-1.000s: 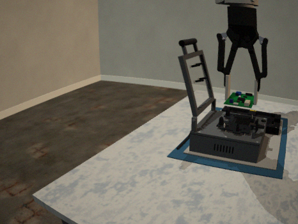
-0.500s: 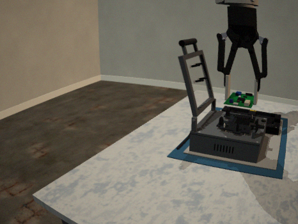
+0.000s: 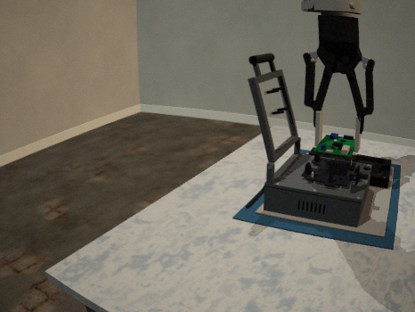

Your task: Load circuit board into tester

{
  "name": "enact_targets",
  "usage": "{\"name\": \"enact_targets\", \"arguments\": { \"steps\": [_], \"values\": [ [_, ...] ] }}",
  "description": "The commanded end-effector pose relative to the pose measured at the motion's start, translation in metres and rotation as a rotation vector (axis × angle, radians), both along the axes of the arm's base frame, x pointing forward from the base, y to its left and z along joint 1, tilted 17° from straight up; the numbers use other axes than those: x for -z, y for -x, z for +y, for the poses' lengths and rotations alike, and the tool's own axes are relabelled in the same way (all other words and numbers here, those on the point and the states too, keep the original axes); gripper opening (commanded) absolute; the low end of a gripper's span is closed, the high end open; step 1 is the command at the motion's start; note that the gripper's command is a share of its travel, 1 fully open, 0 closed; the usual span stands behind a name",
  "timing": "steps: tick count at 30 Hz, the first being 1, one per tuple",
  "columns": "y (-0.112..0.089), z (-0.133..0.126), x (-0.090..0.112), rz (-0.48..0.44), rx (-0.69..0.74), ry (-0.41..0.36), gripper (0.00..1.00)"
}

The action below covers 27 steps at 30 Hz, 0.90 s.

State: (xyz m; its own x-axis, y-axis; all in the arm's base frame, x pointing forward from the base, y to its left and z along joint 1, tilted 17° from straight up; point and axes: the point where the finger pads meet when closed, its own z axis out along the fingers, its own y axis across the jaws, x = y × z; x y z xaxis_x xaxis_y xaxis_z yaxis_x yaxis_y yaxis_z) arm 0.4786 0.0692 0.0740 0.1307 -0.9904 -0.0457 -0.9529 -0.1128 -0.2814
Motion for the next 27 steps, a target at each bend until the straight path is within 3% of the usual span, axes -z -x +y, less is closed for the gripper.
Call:
{"name": "enact_targets", "arguments": {
  "steps": [1, 27],
  "values": [
    [-0.005, 0.0, 0.004, -0.011, -0.008, 0.0, 0.46],
    [-0.013, 0.003, 0.032, -0.011, -0.008, 0.0, 0.46]
  ]
}}
